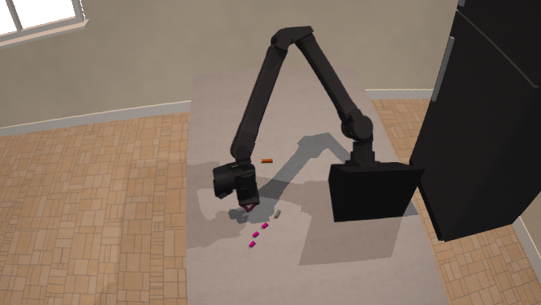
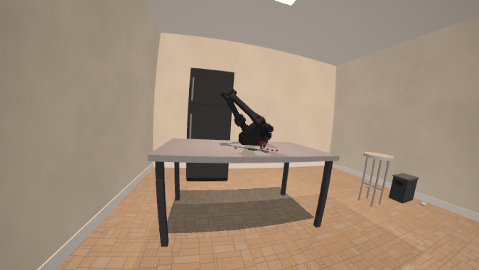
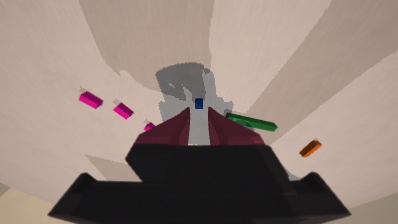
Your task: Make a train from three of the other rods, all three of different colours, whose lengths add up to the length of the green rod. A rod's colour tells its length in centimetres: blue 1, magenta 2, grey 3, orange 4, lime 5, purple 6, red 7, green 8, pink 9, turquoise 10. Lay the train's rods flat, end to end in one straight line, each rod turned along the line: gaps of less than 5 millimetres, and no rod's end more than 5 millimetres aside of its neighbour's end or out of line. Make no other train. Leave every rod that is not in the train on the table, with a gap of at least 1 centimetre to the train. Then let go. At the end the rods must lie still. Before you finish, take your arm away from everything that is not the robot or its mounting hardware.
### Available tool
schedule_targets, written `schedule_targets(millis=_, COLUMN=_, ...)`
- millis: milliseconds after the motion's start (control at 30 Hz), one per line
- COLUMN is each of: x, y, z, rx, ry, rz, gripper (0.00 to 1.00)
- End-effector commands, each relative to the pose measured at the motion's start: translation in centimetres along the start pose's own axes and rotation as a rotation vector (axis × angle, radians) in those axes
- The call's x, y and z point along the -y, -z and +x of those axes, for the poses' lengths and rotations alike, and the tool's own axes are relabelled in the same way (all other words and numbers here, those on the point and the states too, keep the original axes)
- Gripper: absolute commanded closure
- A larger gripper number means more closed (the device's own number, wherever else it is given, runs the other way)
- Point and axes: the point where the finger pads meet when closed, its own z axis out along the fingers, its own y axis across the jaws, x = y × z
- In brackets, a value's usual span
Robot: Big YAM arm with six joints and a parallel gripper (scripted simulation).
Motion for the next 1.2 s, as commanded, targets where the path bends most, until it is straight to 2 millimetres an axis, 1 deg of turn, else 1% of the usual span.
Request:
schedule_targets(millis=0, x=1.0, y=0.9, z=-1.1, rx=0.025, ry=-0.014, rz=-0.002, gripper=0.77)
schedule_targets(millis=467, x=1.0, y=0.9, z=-1.1, rx=0.025, ry=-0.017, rz=-0.002, gripper=0.77)
schedule_targets(millis=567, x=1.1, y=0.5, z=-1.2, rx=0.027, ry=-0.025, rz=-0.003, gripper=0.77)
schedule_targets(millis=733, x=0.3, y=-0.8, z=-0.2, rx=0.001, ry=-0.001, rz=0.001, gripper=0.77)
schedule_targets(millis=900, x=0.3, y=-1.1, z=-0.3, rx=0.003, ry=-0.003, rz=0.001, gripper=0.77)
schedule_targets(millis=933, x=0.8, y=-0.6, z=-0.8, rx=0.018, ry=-0.017, rz=-0.001, gripper=0.77)
schedule_targets(millis=1033, x=0.3, y=-1.4, z=-0.7, rx=0.008, ry=-0.008, rz=0.000, gripper=0.77)
schedule_targets(millis=1167, x=0.4, y=-1.7, z=-0.5, rx=0.008, ry=-0.008, rz=0.000, gripper=0.77)
